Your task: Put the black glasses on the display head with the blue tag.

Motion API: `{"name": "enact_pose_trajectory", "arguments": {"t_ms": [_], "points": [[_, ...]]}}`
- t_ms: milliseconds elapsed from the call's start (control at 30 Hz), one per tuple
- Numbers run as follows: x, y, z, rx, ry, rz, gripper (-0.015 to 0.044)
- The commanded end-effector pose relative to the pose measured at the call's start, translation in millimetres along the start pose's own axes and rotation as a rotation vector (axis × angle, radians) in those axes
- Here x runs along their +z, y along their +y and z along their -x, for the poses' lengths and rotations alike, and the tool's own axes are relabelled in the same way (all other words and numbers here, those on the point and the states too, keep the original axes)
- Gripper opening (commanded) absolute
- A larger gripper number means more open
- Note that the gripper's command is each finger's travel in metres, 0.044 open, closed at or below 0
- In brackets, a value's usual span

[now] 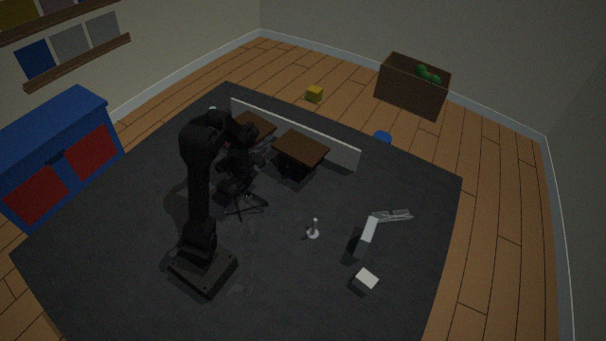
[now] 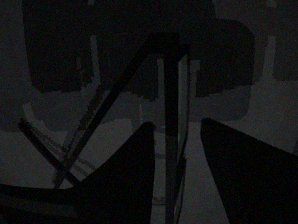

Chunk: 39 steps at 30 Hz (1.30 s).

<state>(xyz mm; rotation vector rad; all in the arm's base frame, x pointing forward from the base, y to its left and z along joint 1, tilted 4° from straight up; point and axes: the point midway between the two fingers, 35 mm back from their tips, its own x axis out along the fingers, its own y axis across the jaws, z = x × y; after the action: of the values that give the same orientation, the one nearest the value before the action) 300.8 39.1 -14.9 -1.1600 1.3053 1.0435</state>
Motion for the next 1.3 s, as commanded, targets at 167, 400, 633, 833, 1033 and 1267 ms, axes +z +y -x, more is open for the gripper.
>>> {"name": "enact_pose_trajectory", "arguments": {"t_ms": [167, 400, 633, 833, 1033, 1267], "points": [[-0.4, 3.1, -7.2, 0.009, -0.001, 0.004, 0.012], [-0.4, 6.6, -7.2, 0.009, -0.001, 0.004, 0.012], [-0.6, 5.1, -6.1, 0.005, 0.001, 0.004, 0.0093], [-0.6, 5.1, -6.1, 0.005, 0.001, 0.004, 0.0053], [-0.6, 5.1, -6.1, 0.005, 0.001, 0.004, 0.0013], [-0.5, 4.8, -5.0, 0.005, 0.001, 0.004, 0.0]]}}
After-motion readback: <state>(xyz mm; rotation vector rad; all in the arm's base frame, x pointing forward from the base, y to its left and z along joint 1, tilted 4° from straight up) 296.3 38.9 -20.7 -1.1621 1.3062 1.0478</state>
